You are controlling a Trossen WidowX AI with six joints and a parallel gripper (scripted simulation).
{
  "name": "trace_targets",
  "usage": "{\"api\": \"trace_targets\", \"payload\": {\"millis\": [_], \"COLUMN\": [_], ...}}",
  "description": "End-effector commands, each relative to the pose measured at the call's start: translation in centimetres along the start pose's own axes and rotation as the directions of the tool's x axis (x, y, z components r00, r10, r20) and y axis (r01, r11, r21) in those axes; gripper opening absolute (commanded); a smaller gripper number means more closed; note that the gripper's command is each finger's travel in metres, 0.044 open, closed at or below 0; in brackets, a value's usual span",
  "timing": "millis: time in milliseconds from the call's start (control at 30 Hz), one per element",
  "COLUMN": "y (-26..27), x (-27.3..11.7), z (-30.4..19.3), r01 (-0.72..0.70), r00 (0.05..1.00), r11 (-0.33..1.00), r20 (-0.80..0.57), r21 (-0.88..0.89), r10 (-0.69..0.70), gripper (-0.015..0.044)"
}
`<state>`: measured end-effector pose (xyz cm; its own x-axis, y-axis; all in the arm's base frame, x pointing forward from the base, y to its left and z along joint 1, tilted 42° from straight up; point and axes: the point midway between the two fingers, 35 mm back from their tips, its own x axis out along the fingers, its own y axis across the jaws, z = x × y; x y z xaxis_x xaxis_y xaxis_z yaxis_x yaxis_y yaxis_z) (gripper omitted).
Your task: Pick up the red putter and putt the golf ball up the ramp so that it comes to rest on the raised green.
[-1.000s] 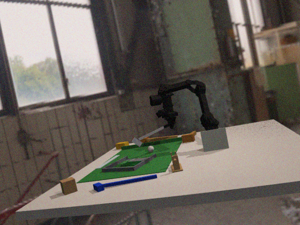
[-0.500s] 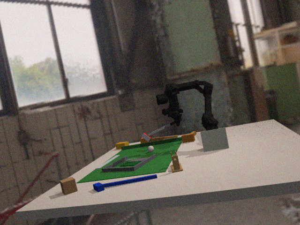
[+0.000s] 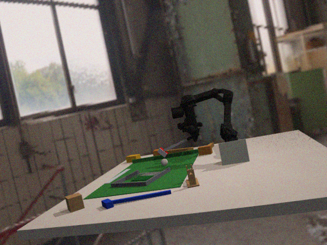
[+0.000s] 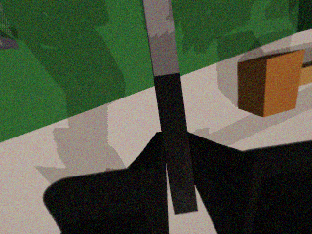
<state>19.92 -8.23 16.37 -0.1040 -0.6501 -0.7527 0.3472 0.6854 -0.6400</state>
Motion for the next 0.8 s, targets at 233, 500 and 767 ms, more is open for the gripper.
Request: {"api": "trace_targets", "payload": {"millis": [233,500,767], "y": [-0.2,-0.2,-0.3], "x": [1.8,3.1,4.3], "z": [0.0,0.1,0.0], "r01": [0.004,0.004,0.005], "r00": [1.0,1.0,1.0], "r11": [0.997,0.997,0.997], "r20": [0.012,0.012,0.013], "r21": [0.078,0.079,0.079], "r10": [-0.005,-0.005,-0.006], "gripper": [0.0,0.0,0.0]}}
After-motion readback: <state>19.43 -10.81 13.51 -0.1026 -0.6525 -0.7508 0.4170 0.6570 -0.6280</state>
